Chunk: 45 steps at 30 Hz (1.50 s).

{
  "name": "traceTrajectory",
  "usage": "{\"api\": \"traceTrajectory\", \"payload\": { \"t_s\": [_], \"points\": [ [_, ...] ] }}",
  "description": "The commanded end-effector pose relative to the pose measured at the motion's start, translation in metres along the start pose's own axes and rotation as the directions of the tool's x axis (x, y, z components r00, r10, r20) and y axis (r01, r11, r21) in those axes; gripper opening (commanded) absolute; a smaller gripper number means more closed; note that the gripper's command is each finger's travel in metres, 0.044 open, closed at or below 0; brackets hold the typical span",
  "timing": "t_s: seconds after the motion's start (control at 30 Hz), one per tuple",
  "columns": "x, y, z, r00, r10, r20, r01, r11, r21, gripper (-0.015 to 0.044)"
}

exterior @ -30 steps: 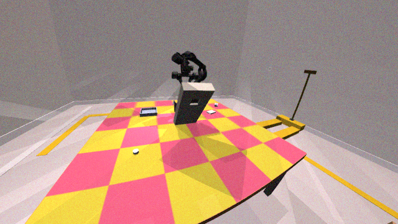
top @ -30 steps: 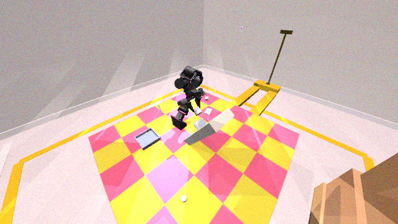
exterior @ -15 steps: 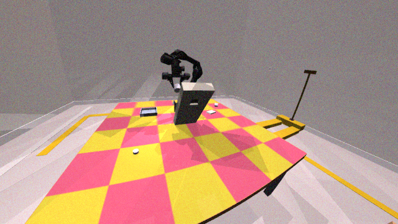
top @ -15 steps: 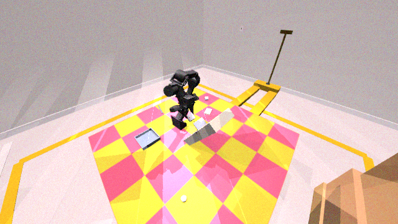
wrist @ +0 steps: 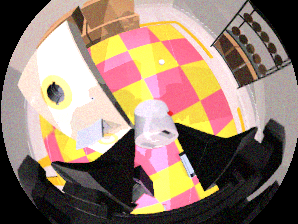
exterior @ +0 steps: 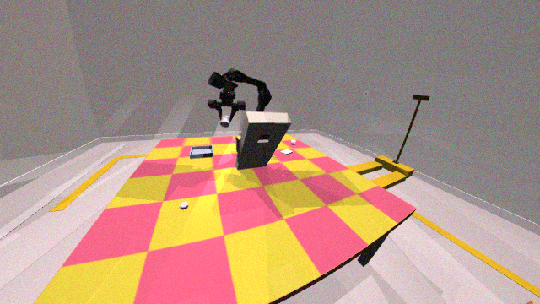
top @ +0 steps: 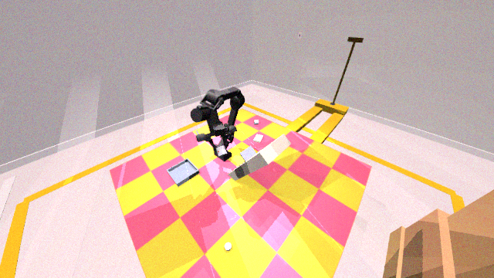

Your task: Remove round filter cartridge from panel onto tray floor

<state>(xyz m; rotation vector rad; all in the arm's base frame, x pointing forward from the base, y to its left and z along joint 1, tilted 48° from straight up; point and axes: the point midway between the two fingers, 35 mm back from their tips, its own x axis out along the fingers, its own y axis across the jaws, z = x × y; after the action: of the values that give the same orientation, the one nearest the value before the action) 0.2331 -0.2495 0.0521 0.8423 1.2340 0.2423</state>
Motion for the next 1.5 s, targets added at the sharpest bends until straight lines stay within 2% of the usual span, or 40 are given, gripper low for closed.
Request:
{"api": "traceTrajectory", "payload": {
  "t_s": [0.0, 0.23, 0.47, 0.73, 1.47],
  "points": [
    [-0.001, -0.026, -0.011, 0.997, -0.07, -0.011, 0.071, 0.989, 0.13, 0.0],
    [-0.004, -0.075, -0.032, 0.976, -0.213, -0.04, 0.212, 0.901, 0.378, 0.0],
    [-0.01, -0.12, -0.055, 0.935, -0.346, -0.077, 0.32, 0.733, 0.601, 0.0],
    [-0.009, -0.131, -0.066, 0.925, -0.37, -0.087, 0.337, 0.69, 0.64, 0.0],
    [0.028, -0.193, -0.201, 0.837, -0.488, -0.248, 0.437, 0.323, 0.839, 0.0]
  ]
}}
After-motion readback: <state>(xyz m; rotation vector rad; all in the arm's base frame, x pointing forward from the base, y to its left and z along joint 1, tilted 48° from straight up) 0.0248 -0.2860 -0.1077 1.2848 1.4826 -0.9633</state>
